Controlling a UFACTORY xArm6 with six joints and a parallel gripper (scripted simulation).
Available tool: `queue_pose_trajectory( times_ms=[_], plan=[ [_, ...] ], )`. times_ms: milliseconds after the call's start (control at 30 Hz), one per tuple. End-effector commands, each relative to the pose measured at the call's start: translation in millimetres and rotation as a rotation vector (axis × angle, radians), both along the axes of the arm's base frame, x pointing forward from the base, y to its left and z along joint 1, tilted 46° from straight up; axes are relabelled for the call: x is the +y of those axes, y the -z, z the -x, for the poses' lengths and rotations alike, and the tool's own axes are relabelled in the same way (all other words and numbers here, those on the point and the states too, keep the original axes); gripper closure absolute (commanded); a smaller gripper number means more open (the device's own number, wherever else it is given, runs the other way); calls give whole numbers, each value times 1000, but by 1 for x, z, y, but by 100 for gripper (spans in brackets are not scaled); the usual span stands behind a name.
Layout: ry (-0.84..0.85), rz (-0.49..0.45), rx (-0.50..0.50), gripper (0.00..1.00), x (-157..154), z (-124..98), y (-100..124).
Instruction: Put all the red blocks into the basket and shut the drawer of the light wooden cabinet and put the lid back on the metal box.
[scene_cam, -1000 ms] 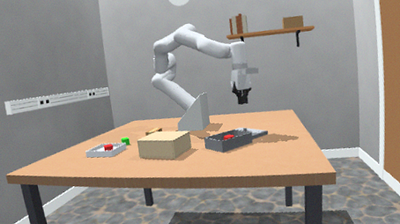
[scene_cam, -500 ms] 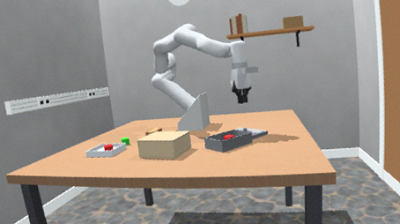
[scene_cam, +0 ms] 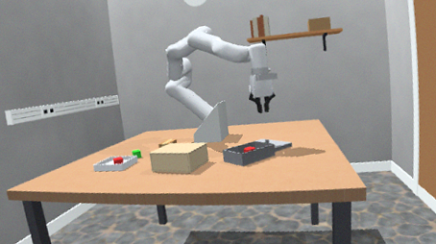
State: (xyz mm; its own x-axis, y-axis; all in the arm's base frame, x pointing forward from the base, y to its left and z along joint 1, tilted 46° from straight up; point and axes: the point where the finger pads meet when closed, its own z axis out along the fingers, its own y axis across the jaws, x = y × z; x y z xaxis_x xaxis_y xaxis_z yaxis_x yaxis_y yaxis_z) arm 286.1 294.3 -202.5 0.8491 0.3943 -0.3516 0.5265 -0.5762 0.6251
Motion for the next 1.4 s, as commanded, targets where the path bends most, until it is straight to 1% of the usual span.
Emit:
queue_pose_trajectory(
  times_ms=[0,33,500,567,600,700,900,1067,1133,1167,1367],
  plan=[
    [127,-13,-146,72,2,-12,-4],
    [212,-20,-235,72,1,-16,-5],
    [647,-54,-654,72,-9,-77,-22],
    [647,-54,-654,72,-9,-77,-22],
    [741,-61,-748,72,-10,-81,-24],
    [822,-67,-825,72,-14,-94,-28],
    [1012,-77,-1010,72,-22,-116,-35],
    [1171,-86,-1165,72,-27,-129,-40],
    [1171,-86,-1165,72,-27,-129,-40],
    [1263,-91,-1257,72,-28,-131,-41],
    [1433,-97,-1427,72,-31,-138,-44]
  ],
)
